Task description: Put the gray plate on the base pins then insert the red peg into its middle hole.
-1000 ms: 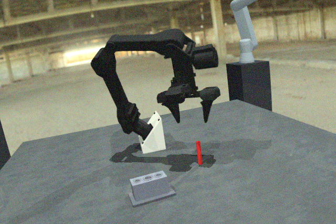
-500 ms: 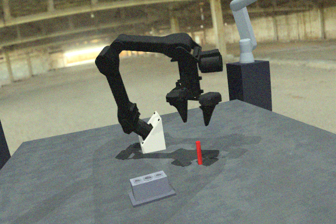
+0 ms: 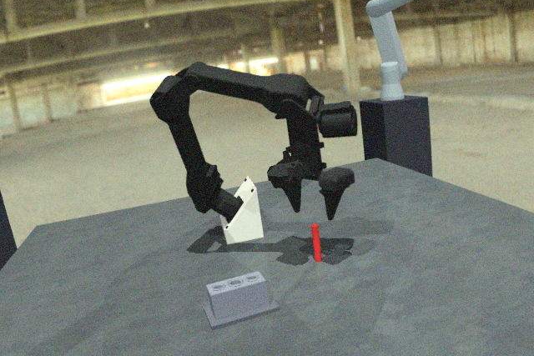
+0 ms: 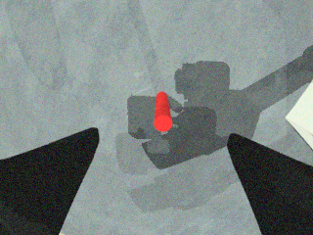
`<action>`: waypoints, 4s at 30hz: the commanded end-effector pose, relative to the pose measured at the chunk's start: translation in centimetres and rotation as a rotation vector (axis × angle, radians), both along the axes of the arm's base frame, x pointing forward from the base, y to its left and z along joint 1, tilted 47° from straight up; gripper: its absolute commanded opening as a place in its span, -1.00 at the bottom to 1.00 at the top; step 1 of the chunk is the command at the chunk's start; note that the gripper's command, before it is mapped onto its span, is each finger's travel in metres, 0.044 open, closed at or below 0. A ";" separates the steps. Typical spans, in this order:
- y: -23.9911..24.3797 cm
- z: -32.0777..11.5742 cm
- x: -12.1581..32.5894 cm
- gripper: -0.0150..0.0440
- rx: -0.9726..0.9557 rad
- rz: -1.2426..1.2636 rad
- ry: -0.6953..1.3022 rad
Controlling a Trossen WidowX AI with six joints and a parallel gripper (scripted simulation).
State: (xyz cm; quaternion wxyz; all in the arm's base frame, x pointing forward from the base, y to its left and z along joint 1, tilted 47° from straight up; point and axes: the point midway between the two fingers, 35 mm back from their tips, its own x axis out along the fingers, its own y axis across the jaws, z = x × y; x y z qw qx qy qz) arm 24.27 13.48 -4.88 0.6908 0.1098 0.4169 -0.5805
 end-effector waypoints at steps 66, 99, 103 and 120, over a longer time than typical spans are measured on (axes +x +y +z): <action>-3.9 -3.9 0.0 -0.49 -0.008 0.005 0.005; 0.4 1.6 2.1 -0.49 -0.002 0.013 0.010; -0.1 2.3 2.9 -0.49 0.002 0.014 0.010; -2.6 5.3 6.0 -0.49 0.012 0.016 0.009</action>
